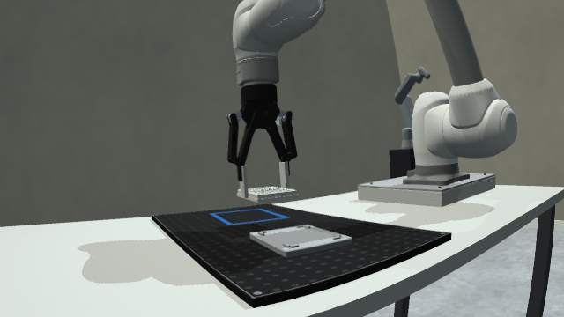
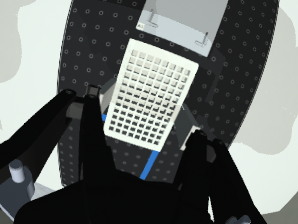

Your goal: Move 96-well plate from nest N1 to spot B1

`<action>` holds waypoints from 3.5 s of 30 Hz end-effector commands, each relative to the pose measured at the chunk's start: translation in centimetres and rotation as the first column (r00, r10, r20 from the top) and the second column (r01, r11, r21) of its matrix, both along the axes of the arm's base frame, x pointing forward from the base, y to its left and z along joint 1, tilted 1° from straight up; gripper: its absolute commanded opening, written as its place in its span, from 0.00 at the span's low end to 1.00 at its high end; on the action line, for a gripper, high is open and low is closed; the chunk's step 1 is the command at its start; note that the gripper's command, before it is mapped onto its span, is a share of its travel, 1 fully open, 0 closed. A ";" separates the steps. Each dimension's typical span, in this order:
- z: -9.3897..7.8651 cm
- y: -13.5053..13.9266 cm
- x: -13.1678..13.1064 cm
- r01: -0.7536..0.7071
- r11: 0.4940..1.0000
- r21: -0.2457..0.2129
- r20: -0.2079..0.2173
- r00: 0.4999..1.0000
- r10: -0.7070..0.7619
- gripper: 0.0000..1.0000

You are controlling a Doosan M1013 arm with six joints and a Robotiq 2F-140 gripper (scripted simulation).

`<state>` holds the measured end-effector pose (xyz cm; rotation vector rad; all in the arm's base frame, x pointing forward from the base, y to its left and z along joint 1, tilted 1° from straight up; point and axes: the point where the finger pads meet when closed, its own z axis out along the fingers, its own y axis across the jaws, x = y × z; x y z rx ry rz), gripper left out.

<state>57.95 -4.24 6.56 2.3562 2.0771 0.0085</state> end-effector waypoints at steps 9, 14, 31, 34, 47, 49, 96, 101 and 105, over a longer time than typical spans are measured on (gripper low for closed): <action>-0.1 -3.7 -0.7 0.000 1.000 0.003 0.005 1.000 0.000 0.00; -0.2 -5.0 -0.9 0.000 1.000 0.003 0.005 1.000 0.000 0.00; -0.4 -9.9 -1.9 0.000 1.000 0.003 0.005 1.000 0.000 0.00; -0.4 -10.9 -2.0 0.000 1.000 0.003 0.005 1.000 0.000 0.00; -0.6 -14.5 -2.7 0.000 1.000 0.003 0.005 1.000 0.000 0.00; -0.6 -15.1 -2.9 0.000 1.000 0.003 0.005 1.000 0.000 0.00; -0.7 -17.2 -3.0 0.000 1.000 0.003 0.005 1.000 0.000 0.00; -1.5 -17.2 -3.0 0.000 1.000 0.003 0.005 1.000 0.000 0.00; -2.2 -17.1 -3.1 0.000 1.000 0.003 0.005 1.000 0.000 0.00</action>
